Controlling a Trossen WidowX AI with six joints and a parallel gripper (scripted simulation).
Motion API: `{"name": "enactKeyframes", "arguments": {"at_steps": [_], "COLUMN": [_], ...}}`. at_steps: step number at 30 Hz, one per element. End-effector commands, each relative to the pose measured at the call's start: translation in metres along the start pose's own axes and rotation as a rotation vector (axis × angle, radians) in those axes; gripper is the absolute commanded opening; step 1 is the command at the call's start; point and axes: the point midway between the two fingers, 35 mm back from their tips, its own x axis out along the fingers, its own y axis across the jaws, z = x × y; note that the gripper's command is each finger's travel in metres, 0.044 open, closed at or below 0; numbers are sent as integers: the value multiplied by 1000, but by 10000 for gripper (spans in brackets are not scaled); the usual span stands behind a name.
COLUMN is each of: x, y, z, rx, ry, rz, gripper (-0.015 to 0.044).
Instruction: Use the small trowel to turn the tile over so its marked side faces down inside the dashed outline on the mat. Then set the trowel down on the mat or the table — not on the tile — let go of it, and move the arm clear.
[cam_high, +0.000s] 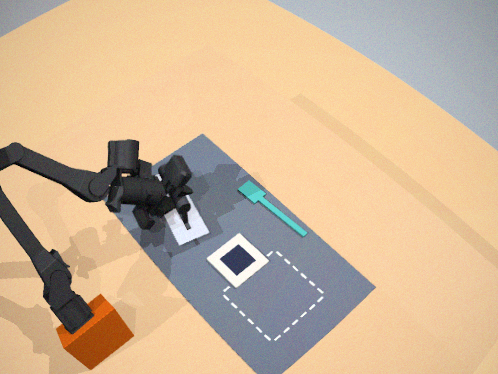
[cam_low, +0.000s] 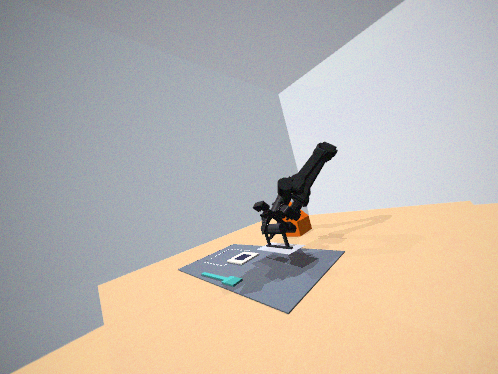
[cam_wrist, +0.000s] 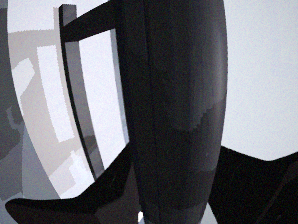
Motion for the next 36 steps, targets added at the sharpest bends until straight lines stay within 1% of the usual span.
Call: {"name": "enactKeyframes", "arguments": {"at_steps": [1, 12, 17, 36], "x": [8, 24, 25, 45], "y": [-9, -24, -23, -1], "z": [-6, -21, -22, -22], "rx": [-29, -133, -135, -134], "ry": [-52, -206, -208, -208], "rz": [-6, -13, -14, -13], "gripper": [0, 0, 0, 0]}}
